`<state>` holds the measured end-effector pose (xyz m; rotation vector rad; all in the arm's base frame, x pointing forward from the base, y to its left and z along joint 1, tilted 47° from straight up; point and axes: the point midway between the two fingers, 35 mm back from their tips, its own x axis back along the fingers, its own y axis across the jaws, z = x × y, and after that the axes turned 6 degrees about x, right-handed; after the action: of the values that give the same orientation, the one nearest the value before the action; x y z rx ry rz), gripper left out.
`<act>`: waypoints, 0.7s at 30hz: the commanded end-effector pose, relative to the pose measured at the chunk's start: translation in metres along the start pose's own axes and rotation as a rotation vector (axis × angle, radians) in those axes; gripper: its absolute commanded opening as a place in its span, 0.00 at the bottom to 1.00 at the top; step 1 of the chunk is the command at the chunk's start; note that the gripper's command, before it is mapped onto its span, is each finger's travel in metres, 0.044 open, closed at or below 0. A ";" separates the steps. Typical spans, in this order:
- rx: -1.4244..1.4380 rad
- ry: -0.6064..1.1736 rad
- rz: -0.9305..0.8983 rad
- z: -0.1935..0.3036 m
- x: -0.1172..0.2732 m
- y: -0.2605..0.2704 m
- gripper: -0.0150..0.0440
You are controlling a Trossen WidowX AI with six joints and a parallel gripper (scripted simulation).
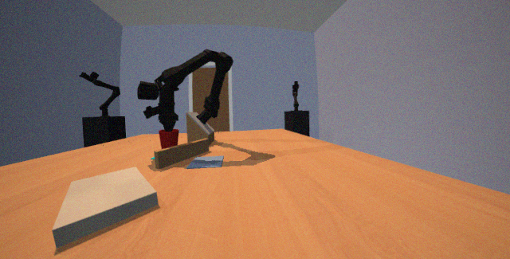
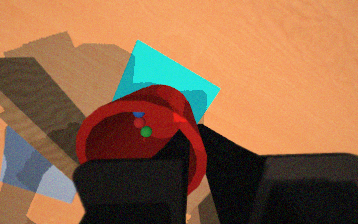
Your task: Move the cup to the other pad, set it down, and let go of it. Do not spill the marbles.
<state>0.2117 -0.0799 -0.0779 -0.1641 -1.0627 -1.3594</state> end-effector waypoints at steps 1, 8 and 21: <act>-0.006 0.004 -0.004 0.001 -0.008 0.000 0.25; -0.006 0.005 -0.004 0.002 -0.018 -0.001 0.25; 0.000 0.003 -0.001 0.002 -0.020 -0.001 0.25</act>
<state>0.2132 -0.0645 -0.0915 -0.1625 -1.0585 -1.3612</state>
